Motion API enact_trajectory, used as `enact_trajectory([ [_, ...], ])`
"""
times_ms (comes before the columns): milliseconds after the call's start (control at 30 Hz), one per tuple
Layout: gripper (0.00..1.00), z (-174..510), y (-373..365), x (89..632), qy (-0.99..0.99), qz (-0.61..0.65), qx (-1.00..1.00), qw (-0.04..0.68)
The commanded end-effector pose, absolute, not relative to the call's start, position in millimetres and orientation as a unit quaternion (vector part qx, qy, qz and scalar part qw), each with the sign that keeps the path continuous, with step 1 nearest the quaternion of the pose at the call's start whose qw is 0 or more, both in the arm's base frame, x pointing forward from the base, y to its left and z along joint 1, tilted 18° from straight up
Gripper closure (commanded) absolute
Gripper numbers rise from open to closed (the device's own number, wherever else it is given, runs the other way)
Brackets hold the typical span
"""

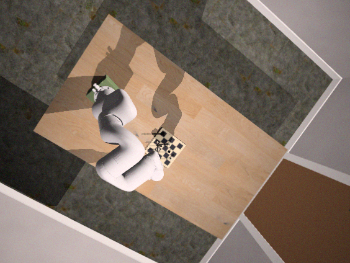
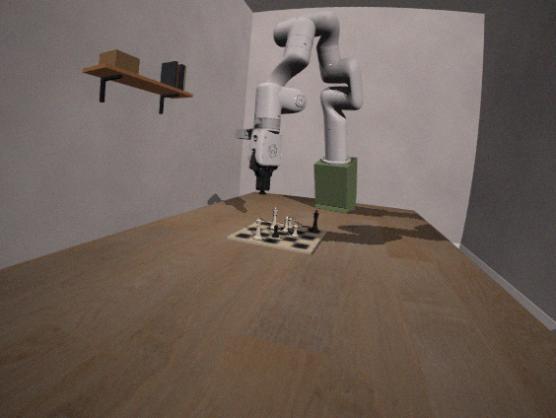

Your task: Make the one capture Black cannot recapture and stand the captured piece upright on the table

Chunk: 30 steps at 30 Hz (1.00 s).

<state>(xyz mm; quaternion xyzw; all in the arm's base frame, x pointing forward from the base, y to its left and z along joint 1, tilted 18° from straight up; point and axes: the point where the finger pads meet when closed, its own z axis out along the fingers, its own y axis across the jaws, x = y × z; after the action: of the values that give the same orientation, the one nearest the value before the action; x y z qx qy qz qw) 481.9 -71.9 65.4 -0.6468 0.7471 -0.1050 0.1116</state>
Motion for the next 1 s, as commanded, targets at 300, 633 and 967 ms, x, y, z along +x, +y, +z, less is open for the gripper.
enact_trajectory([
  [300,1.0,59,-50,461,0.723,-0.114,-0.673,0.103],
  [633,1.0,33,6,398,0.65,-0.125,-0.744,0.092],
  [967,1.0,24,25,371,0.622,-0.124,-0.768,0.092],
])
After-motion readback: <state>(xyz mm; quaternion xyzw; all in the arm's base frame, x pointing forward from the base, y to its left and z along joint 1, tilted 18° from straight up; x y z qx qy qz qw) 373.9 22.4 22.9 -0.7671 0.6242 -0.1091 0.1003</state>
